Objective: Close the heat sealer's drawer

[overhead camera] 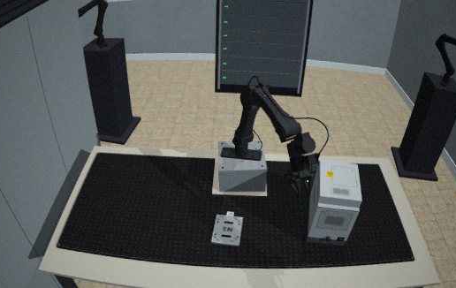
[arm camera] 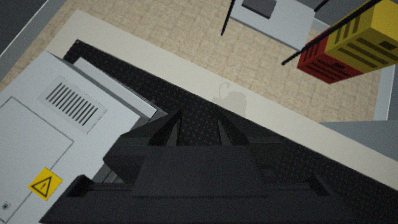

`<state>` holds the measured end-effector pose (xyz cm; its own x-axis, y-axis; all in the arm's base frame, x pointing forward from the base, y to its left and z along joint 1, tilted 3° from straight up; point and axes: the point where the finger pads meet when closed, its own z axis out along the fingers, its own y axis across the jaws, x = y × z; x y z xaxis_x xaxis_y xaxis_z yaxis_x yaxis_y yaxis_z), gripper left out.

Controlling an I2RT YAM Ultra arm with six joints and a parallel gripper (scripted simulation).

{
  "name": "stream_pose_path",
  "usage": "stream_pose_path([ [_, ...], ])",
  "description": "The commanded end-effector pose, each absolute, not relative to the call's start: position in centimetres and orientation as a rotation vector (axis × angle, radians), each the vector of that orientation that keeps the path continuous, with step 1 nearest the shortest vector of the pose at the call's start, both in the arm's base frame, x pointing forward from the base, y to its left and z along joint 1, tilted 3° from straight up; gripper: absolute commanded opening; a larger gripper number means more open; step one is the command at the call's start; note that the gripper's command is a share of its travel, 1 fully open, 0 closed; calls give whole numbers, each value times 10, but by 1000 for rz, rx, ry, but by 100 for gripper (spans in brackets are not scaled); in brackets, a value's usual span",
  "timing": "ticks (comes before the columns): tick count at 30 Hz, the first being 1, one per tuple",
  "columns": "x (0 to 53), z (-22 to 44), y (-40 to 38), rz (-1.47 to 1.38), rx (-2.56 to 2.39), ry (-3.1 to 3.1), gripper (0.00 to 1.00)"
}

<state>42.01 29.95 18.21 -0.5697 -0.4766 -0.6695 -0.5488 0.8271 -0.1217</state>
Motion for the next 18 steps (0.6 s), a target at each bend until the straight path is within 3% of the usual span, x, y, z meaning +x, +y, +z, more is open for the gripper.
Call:
stream_pose_path([
  [1,405,196,306,136,-732,2256,45],
  [18,360,203,348,233,-993,2227,45],
])
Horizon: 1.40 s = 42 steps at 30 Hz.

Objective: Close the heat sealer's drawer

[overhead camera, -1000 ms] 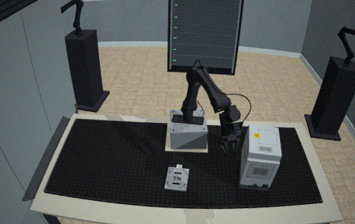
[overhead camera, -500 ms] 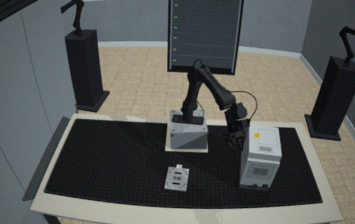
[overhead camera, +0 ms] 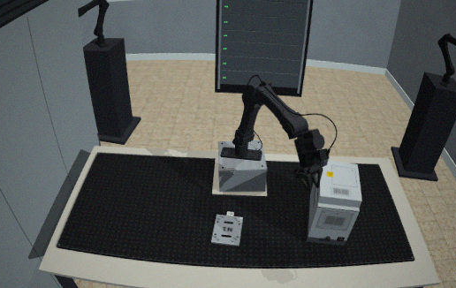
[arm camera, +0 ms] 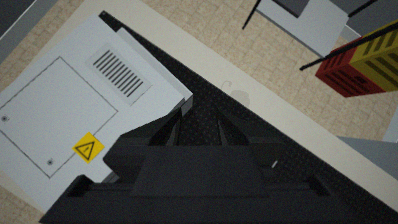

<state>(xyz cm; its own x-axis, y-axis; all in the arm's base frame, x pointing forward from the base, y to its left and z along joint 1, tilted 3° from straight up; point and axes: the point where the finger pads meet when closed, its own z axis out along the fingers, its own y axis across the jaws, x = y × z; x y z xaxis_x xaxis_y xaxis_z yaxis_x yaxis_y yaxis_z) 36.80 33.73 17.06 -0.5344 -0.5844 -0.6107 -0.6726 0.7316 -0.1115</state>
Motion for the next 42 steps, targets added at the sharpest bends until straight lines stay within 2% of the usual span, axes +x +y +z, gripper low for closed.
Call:
stream_pose_path([
  [1,356,203,350,233,-993,2227,45],
  [8,330,182,357,202,-987,2270,45],
  [14,326,197,365,254,-1091,2233,45],
  [22,288,176,377,230,-1115,2265,45],
  [24,284,192,388,280,-1147,2229,45],
  [35,249,170,391,254,-1244,2255,45],
  [42,224,183,407,317,-1368,2202,45],
])
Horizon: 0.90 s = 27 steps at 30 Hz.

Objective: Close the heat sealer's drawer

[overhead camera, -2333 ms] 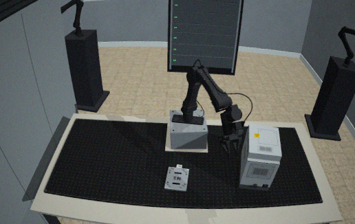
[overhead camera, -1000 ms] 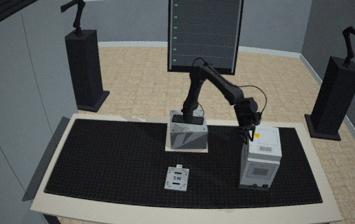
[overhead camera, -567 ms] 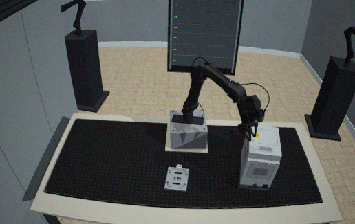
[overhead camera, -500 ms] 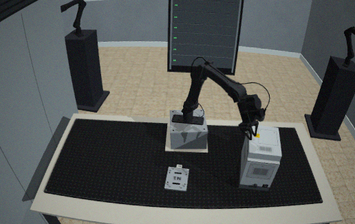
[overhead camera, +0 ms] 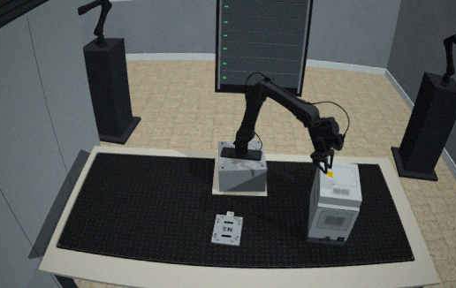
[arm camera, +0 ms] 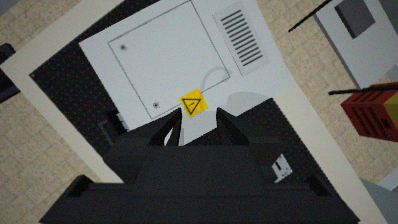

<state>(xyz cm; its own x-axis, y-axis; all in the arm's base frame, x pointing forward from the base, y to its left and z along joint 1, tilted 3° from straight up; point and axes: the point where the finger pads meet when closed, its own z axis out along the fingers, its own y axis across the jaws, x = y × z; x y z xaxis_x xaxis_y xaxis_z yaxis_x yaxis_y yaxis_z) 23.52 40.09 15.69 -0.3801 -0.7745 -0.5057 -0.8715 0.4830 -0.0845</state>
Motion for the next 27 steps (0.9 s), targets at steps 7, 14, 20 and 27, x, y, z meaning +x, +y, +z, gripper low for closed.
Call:
stream_pose_path([
  [7,205,181,411,324,-1457,2183,45],
  [14,176,162,406,288,-1505,2214,45],
  [20,153,175,418,342,-1632,2144,45],
  [27,133,157,409,297,-1636,2184,45],
])
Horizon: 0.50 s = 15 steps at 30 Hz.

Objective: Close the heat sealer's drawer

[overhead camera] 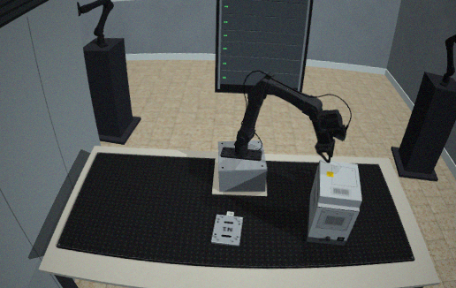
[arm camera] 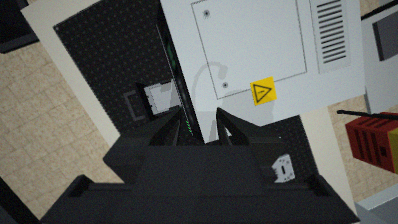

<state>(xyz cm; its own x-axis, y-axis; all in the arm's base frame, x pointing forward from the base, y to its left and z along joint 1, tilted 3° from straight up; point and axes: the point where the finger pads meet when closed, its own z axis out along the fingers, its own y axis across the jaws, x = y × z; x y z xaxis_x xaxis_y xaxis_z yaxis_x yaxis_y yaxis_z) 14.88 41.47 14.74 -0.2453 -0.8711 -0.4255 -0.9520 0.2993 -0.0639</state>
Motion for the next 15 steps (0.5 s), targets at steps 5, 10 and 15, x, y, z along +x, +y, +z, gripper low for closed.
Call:
stream_pose_path([
  [5,113,170,419,348,-1720,2121,45],
  [10,93,155,409,312,-1766,2145,45],
  [15,81,167,416,350,-1849,2080,45],
])
